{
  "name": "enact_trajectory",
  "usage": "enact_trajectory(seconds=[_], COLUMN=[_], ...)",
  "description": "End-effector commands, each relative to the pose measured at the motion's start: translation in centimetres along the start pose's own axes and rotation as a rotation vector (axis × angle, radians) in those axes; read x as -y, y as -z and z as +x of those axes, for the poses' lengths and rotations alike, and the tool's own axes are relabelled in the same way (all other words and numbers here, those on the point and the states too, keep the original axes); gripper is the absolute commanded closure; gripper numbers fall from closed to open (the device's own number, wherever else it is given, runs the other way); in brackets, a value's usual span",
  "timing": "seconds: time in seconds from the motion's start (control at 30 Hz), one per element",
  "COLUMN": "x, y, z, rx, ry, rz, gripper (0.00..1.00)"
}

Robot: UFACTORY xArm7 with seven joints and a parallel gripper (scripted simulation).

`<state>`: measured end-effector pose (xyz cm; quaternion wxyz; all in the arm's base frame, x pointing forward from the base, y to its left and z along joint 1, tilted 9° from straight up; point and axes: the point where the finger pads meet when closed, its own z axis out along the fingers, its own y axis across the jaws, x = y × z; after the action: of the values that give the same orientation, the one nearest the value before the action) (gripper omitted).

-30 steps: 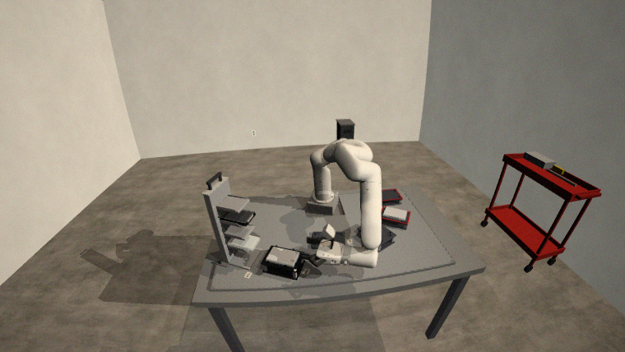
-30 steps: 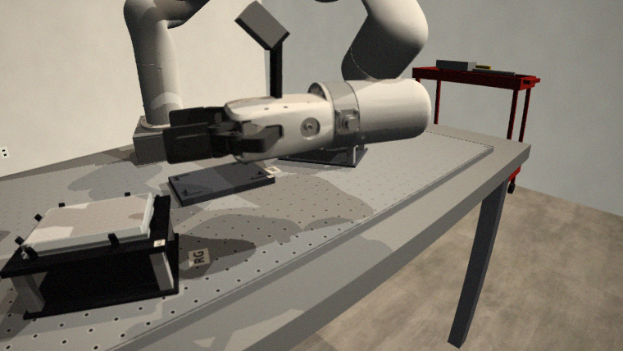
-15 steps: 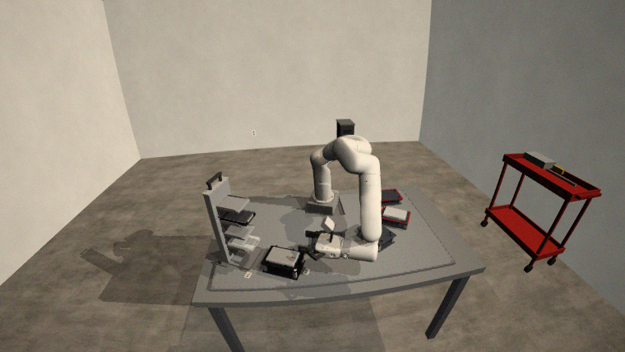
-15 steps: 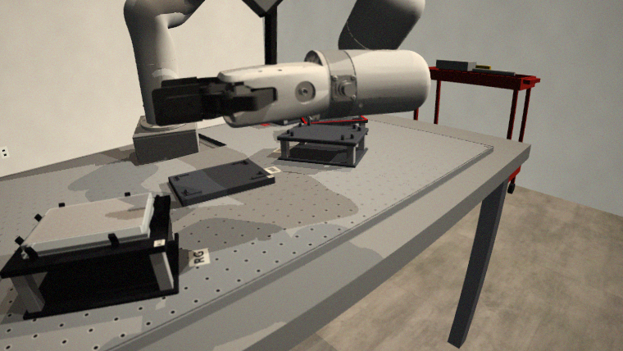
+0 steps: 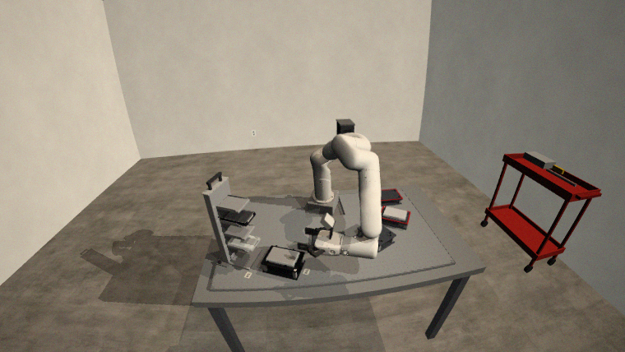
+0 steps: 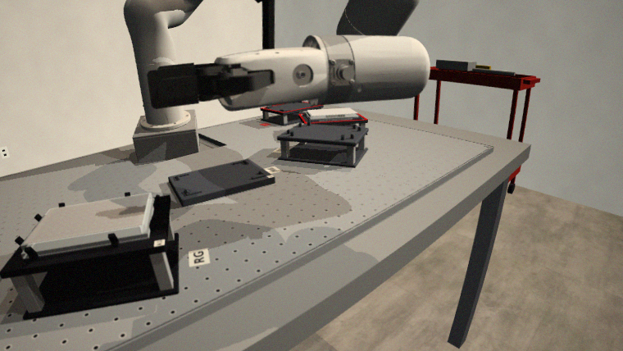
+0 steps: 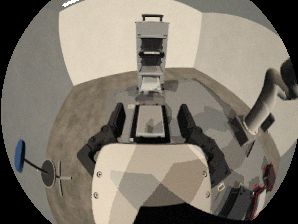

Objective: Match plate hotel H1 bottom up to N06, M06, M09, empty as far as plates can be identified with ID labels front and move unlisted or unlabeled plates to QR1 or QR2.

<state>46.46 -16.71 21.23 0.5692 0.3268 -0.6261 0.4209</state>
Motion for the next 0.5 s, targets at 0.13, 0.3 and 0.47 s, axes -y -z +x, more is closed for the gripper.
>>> enact_trajectory(seconds=[0.13,0.3,0.47], x=[0.10,0.10,0.10], y=[0.02,0.02,0.03], z=[0.19,0.19,0.19], rx=[0.100,0.167,0.250], ry=[-0.004,-0.004,-0.004], rz=[0.000,0.000,0.000], gripper=[0.00,0.00,0.00])
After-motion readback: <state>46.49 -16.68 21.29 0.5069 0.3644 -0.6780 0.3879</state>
